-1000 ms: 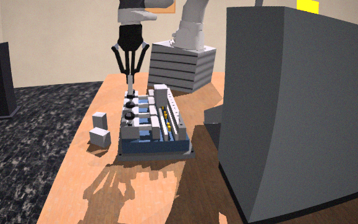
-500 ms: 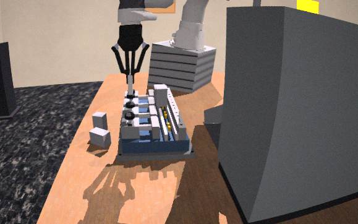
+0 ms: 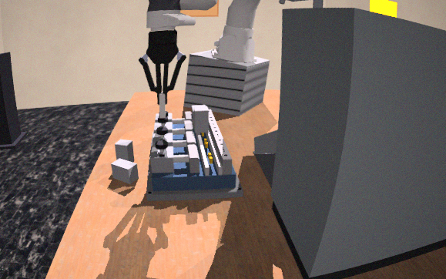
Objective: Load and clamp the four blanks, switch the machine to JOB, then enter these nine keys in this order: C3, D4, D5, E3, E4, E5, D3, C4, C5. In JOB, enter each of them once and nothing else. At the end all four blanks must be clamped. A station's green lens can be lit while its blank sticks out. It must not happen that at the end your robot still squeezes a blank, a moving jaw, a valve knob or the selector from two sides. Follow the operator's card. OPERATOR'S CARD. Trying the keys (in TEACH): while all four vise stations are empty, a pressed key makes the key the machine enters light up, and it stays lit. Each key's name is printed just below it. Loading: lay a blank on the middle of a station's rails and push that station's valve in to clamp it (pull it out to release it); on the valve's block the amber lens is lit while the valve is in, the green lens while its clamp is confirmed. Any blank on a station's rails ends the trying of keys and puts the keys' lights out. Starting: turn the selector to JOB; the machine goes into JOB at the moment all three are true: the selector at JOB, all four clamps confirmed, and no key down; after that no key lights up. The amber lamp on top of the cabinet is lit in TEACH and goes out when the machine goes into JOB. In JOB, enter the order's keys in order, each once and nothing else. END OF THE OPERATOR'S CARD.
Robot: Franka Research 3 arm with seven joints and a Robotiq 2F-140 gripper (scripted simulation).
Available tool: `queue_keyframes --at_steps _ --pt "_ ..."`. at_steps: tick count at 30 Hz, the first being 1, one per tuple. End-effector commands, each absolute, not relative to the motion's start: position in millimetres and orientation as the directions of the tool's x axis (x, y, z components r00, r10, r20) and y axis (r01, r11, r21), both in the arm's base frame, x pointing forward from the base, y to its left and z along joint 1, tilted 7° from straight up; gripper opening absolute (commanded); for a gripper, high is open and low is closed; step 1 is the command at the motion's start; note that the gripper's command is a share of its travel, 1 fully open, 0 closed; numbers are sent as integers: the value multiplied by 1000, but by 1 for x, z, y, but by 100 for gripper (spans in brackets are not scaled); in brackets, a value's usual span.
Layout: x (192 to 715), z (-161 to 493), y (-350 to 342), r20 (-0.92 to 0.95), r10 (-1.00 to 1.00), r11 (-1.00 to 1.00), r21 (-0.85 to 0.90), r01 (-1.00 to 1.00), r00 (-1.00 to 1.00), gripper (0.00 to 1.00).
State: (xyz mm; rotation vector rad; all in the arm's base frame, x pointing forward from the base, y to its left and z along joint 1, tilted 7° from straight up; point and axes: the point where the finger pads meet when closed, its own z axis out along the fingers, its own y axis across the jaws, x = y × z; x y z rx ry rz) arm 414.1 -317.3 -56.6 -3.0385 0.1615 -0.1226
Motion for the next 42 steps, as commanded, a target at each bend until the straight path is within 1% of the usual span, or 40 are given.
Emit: queue_keyframes --at_steps 1,42 --pt "414 -58 -317 75 -113 -989 -101 -105 991 0" --pt "415 -72 -316 75 -113 -989 -101 -105 991 0"
